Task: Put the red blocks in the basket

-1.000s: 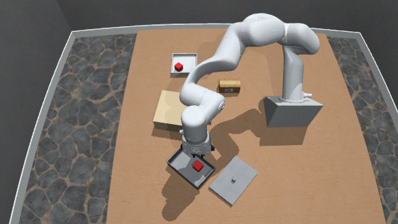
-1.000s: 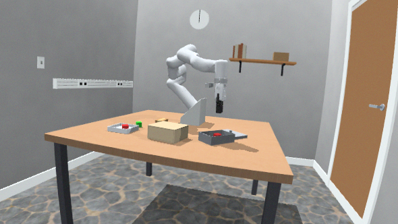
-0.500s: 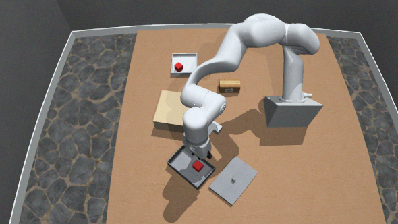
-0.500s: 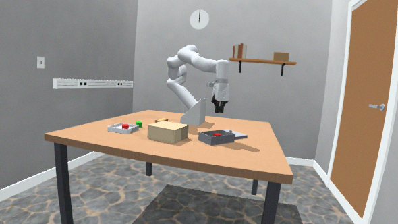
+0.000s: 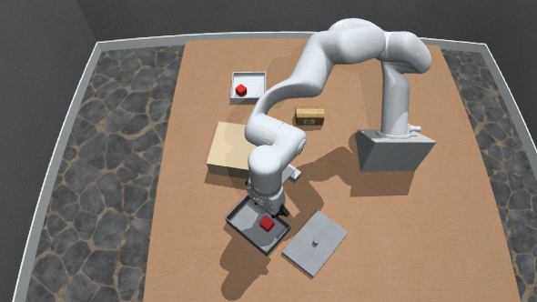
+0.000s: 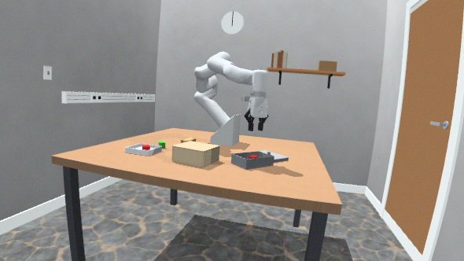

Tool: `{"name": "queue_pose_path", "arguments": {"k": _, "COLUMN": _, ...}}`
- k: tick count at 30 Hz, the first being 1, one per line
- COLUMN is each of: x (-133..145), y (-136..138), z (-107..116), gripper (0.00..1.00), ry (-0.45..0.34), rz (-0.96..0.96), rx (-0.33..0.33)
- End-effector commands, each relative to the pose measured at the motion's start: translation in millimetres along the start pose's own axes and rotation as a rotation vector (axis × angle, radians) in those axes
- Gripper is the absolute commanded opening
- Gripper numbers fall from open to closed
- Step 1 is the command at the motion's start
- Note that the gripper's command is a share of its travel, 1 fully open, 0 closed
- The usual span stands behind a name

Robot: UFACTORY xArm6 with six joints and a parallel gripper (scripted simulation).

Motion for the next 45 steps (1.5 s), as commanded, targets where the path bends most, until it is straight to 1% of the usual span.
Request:
{"name": "queue_pose_path", "arguments": {"k": 1, "x": 1, "y": 0, "z": 2, "gripper": 0.66, "ry": -0.005, "rz": -0.001, "rx": 0.001}}
{"name": "queue_pose_path", "arguments": {"k": 31, "x": 1, "y": 0, "z": 2, "gripper": 0.66, "ry": -0.005, "rz": -0.001, "rx": 0.001}}
{"name": "queue_pose_path", "arguments": {"k": 39, "x": 1, "y": 0, "z": -2, "gripper": 0.66, "ry": -0.004, "rz": -0.001, "rx": 0.001}}
{"name": "queue_pose_path", "arguments": {"k": 45, "x": 1, "y": 0, "z": -12, "gripper": 0.66, "ry": -0.004, "rz": -0.001, "rx": 0.001}}
Point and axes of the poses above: the point where the finger pads meet when closed, its own z axis back along the fingers, its own y axis across the jaws, x = y × z, the point moved 4 cm from there along z, back along the fingers, and after that the axes turned 14 degrees about -z, right-handed, at the moved point
